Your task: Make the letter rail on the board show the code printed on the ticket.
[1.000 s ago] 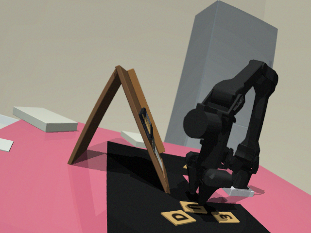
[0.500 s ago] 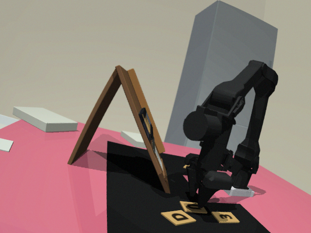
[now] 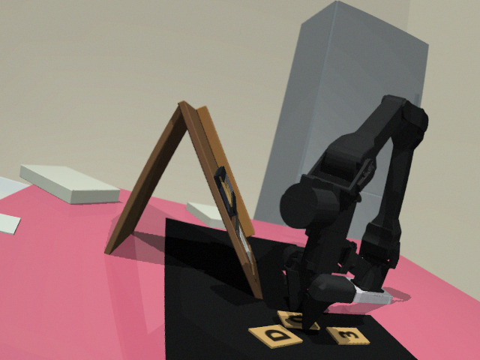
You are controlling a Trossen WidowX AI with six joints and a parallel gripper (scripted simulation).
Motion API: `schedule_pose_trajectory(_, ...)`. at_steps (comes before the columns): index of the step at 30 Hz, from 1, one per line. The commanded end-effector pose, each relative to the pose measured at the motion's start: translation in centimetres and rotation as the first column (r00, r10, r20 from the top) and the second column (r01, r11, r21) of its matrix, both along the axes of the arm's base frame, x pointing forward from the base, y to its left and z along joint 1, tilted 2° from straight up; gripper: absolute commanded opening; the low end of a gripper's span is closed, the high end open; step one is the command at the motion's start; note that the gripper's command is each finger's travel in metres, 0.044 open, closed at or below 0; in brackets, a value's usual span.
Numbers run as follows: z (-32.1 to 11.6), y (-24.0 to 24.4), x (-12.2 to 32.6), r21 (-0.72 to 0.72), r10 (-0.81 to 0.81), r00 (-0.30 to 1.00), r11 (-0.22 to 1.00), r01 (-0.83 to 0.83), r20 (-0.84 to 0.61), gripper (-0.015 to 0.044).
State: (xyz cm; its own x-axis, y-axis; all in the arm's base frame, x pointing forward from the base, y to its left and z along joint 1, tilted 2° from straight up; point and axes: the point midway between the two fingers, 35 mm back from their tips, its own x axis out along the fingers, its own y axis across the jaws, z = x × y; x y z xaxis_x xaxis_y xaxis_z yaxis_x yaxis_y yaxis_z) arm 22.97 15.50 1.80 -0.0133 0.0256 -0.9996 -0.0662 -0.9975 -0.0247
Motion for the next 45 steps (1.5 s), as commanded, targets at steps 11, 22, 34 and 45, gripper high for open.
schedule_pose_trajectory(11,-0.44,-0.09,-0.05,-0.007,-0.003,1.000,1.000,0.003,-0.003,0.0340)
schedule_pose_trajectory(22,-0.44,-0.09,-0.05,-0.007,-0.003,1.000,1.000,0.003,-0.003,0.0340)
schedule_pose_trajectory(34,-0.49,-0.09,-0.05,-0.007,-0.003,1.000,1.000,0.003,-0.003,0.0340)
schedule_pose_trajectory(45,-0.49,-0.08,-0.05,-0.007,-0.003,1.000,1.000,0.003,-0.003,0.0247)
